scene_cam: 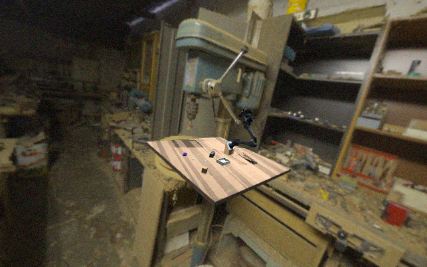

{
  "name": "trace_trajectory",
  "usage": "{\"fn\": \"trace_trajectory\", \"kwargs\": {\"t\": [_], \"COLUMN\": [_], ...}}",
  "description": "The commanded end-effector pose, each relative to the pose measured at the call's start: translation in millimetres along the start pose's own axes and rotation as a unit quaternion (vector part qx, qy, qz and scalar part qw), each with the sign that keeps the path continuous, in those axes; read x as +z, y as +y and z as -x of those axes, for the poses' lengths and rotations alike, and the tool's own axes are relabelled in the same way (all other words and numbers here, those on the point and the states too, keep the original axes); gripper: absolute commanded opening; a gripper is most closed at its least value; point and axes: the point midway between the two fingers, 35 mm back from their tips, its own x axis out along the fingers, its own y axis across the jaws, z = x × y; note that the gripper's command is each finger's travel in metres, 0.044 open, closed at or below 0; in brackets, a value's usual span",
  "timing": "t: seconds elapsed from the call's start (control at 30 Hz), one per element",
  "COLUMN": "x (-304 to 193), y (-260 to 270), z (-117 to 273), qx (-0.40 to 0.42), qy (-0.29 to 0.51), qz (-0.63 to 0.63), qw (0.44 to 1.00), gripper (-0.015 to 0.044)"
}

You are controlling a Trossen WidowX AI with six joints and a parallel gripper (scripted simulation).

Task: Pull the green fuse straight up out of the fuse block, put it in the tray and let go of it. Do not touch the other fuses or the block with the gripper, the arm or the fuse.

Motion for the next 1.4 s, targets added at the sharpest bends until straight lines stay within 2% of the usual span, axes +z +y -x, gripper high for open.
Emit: {"fn": "trace_trajectory", "kwargs": {"t": [0.0,0.13,0.3,0.47,0.67,0.83,1.03,1.23,1.37], "x": [-0.8,-21.4,-76.1,-132.2,-168.4,-216.6,-257.9,-275.5,-274.4], "y": [-1.0,-26.1,-89.0,-146.2,-184.7,-238.5,-291.2,-328.7,-341.8], "z": [-0.4,-8.1,-12.8,4.9,26.6,75.6,154.7,244.3,290.8], "qx": [-0.002,-0.048,-0.152,-0.228,-0.279,-0.346,-0.407,-0.452,-0.463], "qy": [0.001,0.037,0.137,0.245,0.322,0.444,0.575,0.676,0.723], "qz": [0.001,0.03,0.103,0.146,0.183,0.24,0.291,0.324,0.334], "qw": [1.0,0.998,0.973,0.931,0.886,0.791,0.648,0.484,0.388], "gripper": [0.0075,0.0067,0.0067,0.0067,0.0067,0.0067,0.0067,0.0067,0.0067]}}
